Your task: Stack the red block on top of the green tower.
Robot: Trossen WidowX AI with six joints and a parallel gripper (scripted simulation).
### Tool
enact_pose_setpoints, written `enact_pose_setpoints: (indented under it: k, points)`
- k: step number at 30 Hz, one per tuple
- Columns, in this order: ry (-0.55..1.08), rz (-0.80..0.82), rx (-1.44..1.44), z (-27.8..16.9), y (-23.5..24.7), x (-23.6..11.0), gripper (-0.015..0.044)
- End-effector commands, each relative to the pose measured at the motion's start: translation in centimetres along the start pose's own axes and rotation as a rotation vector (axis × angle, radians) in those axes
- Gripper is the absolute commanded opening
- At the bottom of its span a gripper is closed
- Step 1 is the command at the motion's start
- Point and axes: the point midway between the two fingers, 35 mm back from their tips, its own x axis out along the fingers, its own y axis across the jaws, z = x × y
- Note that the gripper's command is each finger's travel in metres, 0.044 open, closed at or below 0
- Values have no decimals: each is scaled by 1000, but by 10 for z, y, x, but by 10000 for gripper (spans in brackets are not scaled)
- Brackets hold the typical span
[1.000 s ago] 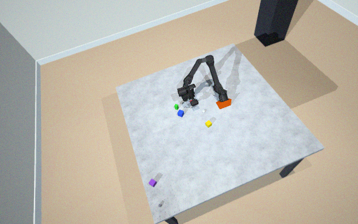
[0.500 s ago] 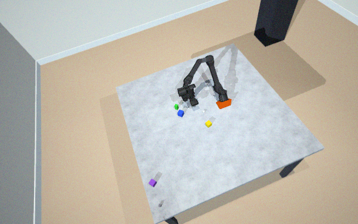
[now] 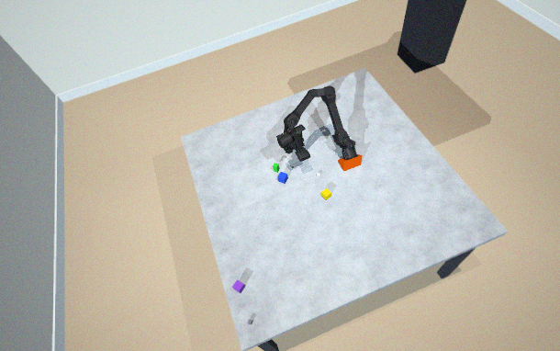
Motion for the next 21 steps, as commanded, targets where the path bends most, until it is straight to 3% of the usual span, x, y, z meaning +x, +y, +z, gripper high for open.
enact_pose_setpoints:
  k: [1,12,21]
  points:
    - [1,4,6,0,0,-18,0]
    - [2,5,5,0,0,-66,0]
    - [2,5,5,2,-2,-69,0]
